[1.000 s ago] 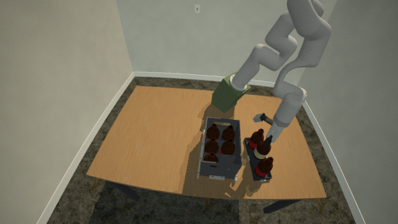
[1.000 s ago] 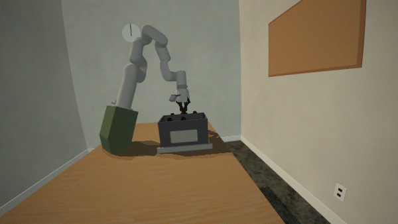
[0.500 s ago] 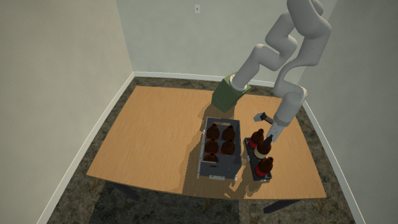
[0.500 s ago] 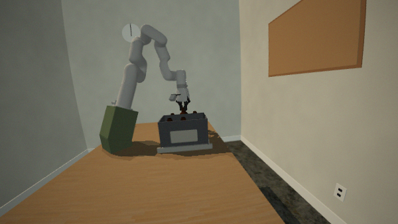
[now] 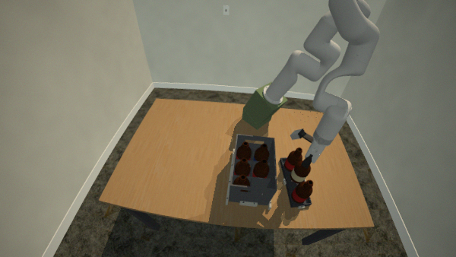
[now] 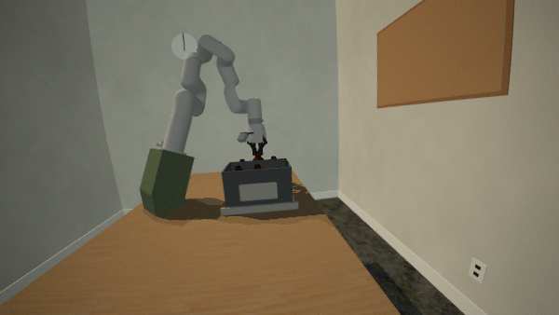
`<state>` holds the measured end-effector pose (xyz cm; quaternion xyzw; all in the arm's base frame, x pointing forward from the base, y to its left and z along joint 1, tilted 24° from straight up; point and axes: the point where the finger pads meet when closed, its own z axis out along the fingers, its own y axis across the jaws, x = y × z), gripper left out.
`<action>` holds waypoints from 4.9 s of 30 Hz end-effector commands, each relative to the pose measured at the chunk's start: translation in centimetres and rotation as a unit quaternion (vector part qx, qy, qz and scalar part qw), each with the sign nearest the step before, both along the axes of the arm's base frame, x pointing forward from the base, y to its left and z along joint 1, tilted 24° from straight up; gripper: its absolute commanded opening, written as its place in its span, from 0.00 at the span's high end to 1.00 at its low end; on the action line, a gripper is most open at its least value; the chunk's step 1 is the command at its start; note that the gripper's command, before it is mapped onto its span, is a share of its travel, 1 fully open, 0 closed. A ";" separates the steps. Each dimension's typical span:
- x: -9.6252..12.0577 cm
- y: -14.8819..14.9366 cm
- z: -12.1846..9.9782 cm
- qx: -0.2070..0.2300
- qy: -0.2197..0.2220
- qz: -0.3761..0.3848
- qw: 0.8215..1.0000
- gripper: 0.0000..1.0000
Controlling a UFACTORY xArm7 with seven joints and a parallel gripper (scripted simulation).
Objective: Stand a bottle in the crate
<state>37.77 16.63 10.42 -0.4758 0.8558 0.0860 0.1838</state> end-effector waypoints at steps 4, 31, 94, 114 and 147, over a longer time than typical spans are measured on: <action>0.1 0.0 0.2 0.000 -0.002 -0.001 1.000 1.00; -0.4 -0.7 2.0 0.000 -0.002 -0.001 1.000 1.00; -0.9 -1.5 4.2 0.000 -0.002 -0.001 1.000 1.00; -1.4 -2.1 6.0 0.000 -0.002 -0.001 1.000 1.00; -1.8 -2.6 7.5 0.000 -0.002 -0.001 1.000 1.00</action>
